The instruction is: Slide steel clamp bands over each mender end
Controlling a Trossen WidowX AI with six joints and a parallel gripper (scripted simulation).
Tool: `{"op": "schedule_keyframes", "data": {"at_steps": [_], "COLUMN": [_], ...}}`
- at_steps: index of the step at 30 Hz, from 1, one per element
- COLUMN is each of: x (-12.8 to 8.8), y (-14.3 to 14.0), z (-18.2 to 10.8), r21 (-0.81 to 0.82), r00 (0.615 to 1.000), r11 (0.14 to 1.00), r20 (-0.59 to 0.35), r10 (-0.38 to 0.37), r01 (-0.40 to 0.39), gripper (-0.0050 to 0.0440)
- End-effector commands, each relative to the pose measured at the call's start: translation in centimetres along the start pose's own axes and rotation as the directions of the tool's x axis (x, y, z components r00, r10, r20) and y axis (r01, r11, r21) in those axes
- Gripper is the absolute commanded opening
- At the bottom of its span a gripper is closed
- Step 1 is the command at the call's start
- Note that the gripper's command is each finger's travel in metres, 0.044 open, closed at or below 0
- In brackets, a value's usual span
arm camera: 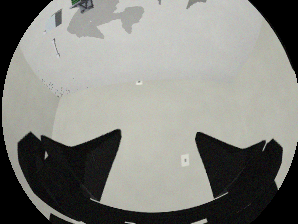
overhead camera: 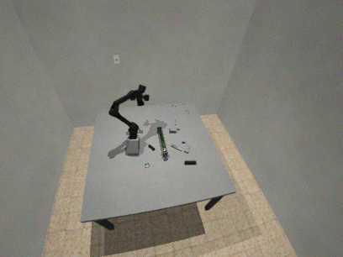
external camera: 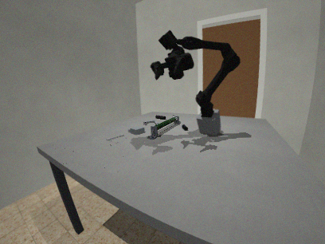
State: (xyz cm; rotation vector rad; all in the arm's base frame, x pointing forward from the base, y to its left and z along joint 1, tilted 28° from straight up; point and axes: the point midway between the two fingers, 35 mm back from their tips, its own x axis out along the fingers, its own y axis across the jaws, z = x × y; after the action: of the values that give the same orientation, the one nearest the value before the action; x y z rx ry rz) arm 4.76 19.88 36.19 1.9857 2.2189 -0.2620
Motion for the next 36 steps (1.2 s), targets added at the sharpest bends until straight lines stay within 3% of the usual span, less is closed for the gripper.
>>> {"op": "schedule_keyframes", "data": {"at_steps": [1, 17, 18, 21, 26, 32, 34, 36], "x": [0.0, 0.0, 0.1, 0.7, 0.9, -1.1, -1.1, -2.5], "y": [0.0, 0.0, 0.2, 3.5, 10.8, 17.8, 17.8, 19.9], "z": [0.0, 0.0, 0.1, 1.6, 6.1, 12.7, 12.7, 15.8], "r21": [0.000, 0.000, 0.000, -0.005, -0.072, -0.149, -0.149, -0.181], "r00": [1.000, 1.000, 1.000, 0.993, 0.941, 0.850, 0.850, 0.808], "r11": [1.000, 1.000, 1.000, 0.995, 0.968, 0.947, 0.947, 0.946], "r20": [0.000, 0.000, 0.004, 0.063, 0.225, 0.417, 0.417, 0.491], "r10": [0.000, 0.000, 0.006, 0.100, 0.251, 0.322, 0.322, 0.325], "r01": [0.000, 0.000, -0.006, -0.100, -0.241, -0.286, -0.286, -0.270], "gripper": [0.0400, 0.0400, 0.0424, 0.0440, 0.0440, 0.0440, 0.0440, 0.0440]}}
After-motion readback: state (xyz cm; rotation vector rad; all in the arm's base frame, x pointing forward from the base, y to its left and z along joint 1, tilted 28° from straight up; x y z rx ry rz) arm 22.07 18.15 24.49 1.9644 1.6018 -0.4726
